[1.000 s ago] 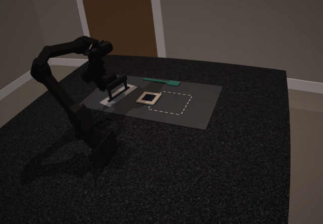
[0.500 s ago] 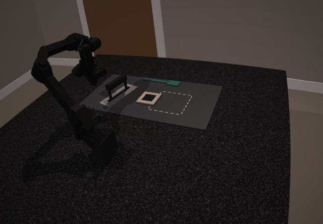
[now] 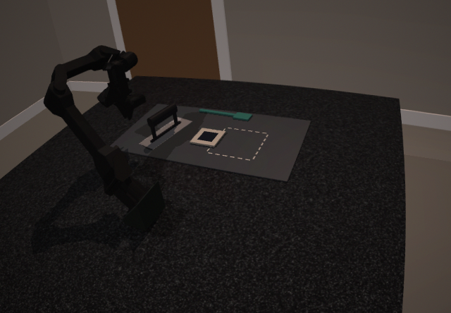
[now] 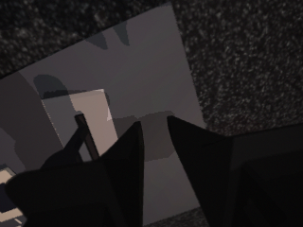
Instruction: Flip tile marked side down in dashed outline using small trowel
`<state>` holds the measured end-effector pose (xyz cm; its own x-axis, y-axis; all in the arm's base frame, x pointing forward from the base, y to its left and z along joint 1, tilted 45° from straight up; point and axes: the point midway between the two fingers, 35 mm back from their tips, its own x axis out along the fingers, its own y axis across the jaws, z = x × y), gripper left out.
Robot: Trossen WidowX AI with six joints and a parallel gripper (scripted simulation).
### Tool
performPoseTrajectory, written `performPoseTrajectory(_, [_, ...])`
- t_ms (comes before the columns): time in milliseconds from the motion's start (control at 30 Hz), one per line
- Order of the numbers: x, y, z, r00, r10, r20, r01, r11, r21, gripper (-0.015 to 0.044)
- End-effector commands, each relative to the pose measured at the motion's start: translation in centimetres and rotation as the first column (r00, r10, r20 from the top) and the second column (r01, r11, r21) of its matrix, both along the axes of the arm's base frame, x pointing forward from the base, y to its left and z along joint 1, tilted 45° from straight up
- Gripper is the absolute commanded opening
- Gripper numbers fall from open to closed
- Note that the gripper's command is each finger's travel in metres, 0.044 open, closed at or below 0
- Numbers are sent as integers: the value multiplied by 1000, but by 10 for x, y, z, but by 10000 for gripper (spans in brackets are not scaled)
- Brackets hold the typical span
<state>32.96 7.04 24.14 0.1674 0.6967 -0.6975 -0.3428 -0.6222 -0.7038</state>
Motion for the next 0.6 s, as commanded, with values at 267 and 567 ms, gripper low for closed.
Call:
performPoseTrajectory(267, [0, 0, 0, 1000, 0, 0, 0, 1000, 0, 100])
performPoseTrajectory(567, [0, 0, 0, 1000, 0, 0, 0, 1000, 0, 21])
